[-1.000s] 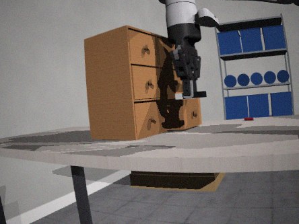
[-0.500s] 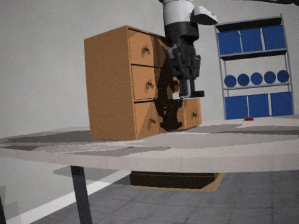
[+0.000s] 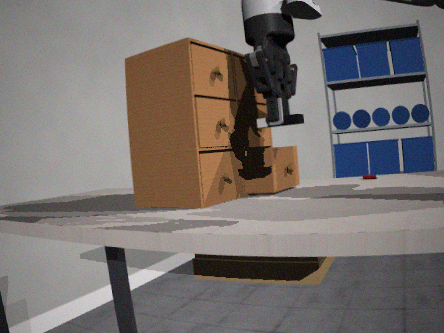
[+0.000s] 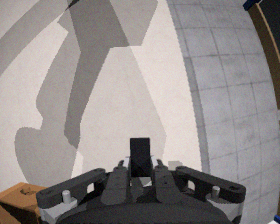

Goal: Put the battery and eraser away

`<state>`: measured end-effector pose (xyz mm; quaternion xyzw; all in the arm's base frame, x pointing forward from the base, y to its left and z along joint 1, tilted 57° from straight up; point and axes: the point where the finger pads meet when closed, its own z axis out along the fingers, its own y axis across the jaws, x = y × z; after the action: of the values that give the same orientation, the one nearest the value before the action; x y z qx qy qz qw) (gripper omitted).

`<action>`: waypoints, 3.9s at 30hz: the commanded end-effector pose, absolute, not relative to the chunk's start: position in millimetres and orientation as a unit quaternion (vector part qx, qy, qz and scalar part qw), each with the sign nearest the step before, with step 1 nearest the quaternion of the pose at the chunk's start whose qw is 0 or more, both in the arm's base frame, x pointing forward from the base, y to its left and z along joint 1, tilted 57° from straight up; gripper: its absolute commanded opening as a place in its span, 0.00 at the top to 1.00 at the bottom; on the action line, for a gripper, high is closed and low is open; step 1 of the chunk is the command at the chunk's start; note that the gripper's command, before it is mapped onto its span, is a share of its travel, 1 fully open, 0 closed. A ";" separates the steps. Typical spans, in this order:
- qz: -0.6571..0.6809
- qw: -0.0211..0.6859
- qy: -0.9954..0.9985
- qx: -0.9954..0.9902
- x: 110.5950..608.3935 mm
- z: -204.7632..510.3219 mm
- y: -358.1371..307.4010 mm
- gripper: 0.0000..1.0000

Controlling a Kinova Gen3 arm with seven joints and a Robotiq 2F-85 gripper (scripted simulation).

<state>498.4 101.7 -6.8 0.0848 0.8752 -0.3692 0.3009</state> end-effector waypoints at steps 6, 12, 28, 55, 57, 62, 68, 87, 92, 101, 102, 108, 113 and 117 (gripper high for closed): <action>-0.366 0.305 0.876 0.083 497.5 -2.2 109.2 0.81; -0.366 0.305 0.875 0.082 497.5 -2.2 109.2 0.81; -0.367 0.316 0.871 0.078 497.3 -2.5 109.0 0.81; -0.372 0.391 0.841 0.045 496.4 -4.2 108.0 0.81; -0.373 0.400 0.836 0.042 496.3 -4.4 107.9 0.81; -0.374 0.413 0.830 0.036 496.2 -4.7 107.7 0.81; -0.375 0.442 0.815 0.022 495.8 -5.4 107.3 0.81; -0.374 0.539 0.754 -0.024 494.6 -7.8 106.0 0.81; -0.373 0.572 0.729 -0.040 494.1 -8.7 105.5 0.81; -0.369 0.621 0.688 -0.066 493.4 -10.1 104.7 0.81; -0.369 0.628 0.682 -0.070 493.3 -10.3 104.6 0.81; -0.364 0.664 0.647 -0.090 492.8 -11.3 104.1 0.81; -0.362 0.679 0.631 -0.098 492.5 -11.8 103.8 0.81; -0.359 0.697 0.611 -0.109 492.3 -12.4 103.5 0.81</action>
<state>495.8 105.5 -4.6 -0.0988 0.6161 -0.3573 0.6950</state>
